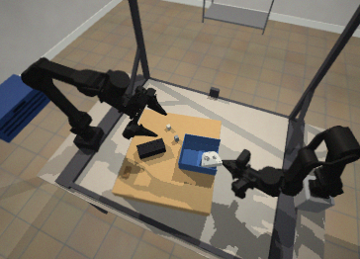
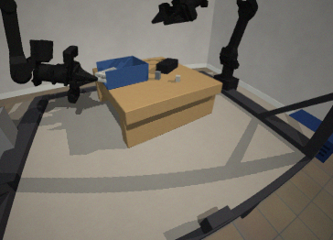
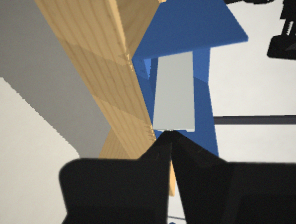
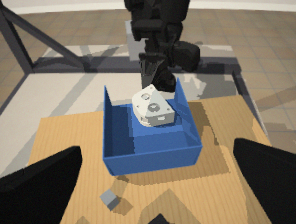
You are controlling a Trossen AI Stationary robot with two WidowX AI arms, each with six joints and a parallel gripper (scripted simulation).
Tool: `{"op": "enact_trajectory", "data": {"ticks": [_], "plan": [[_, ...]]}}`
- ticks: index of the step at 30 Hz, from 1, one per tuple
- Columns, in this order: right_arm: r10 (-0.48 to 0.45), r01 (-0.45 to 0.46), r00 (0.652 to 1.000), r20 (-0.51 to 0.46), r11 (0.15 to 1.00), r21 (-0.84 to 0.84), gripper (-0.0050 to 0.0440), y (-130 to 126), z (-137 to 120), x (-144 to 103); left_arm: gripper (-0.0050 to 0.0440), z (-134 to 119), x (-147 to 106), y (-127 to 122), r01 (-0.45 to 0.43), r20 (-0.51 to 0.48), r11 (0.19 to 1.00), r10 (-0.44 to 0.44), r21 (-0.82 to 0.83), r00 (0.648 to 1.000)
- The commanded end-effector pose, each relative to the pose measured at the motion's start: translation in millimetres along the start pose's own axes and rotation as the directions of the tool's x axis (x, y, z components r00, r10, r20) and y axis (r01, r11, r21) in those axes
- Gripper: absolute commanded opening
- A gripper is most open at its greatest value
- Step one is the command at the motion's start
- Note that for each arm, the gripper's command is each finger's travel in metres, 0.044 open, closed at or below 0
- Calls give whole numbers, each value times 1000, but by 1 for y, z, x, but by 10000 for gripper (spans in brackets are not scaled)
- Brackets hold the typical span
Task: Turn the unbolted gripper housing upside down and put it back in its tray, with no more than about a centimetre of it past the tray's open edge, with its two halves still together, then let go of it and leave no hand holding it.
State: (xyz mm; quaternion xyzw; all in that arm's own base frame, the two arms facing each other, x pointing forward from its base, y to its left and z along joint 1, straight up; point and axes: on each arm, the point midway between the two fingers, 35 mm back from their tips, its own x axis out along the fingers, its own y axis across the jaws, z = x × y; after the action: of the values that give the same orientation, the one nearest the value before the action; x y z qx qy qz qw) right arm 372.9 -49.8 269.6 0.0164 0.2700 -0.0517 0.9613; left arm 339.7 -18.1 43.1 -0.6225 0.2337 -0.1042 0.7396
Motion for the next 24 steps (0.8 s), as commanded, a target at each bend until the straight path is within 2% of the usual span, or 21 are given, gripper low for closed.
{"op": "enact_trajectory", "data": {"ticks": [1, 24], "plan": [[-4, 4, 1000, 26, 1000, -3, 436, -1, 8, -7, 0, 4, 2, -5, 12, 10, 1000, -12, 9, 1000], [-4, 4, 1000, 26, 1000, -3, 436, -1, 8, -7, 0, 7, 9, -6, 12, 10, 1000, -12, 9, 1000]]}}
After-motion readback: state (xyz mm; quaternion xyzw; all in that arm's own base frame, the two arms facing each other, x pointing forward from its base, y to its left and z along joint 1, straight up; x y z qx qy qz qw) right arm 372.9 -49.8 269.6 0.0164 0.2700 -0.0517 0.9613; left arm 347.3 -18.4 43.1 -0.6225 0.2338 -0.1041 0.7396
